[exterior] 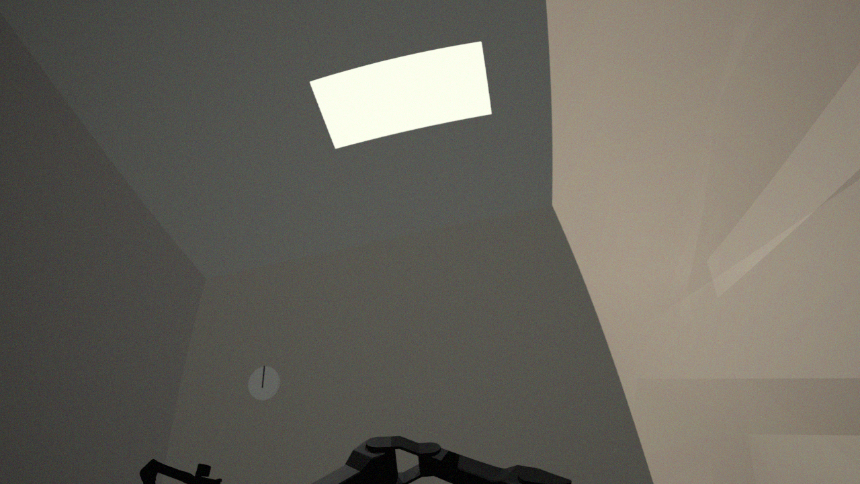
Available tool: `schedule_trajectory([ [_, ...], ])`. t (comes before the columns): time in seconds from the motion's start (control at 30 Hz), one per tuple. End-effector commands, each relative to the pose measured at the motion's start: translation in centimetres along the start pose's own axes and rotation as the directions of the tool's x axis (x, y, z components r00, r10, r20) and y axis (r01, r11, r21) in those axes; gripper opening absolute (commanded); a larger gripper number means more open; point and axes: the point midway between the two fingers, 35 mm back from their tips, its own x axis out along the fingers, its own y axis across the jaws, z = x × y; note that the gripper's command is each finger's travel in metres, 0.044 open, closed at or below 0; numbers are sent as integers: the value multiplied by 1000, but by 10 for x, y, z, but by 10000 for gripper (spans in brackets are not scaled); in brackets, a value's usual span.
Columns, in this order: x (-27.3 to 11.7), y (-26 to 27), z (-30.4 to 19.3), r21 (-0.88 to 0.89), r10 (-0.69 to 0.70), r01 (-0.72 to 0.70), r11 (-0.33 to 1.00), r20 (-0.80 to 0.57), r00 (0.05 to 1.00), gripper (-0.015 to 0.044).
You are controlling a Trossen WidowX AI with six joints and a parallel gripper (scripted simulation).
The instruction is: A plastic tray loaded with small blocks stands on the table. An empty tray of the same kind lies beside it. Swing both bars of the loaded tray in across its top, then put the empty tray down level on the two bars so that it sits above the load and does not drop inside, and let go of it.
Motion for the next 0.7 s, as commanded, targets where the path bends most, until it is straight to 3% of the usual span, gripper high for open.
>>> schedule_trajectory([
  [0.0,4,3,0,9,3,-3,1000,0,1000,84],
  [0.67,-31,43,1,10,6,-6,1000,0,1000,84],
])
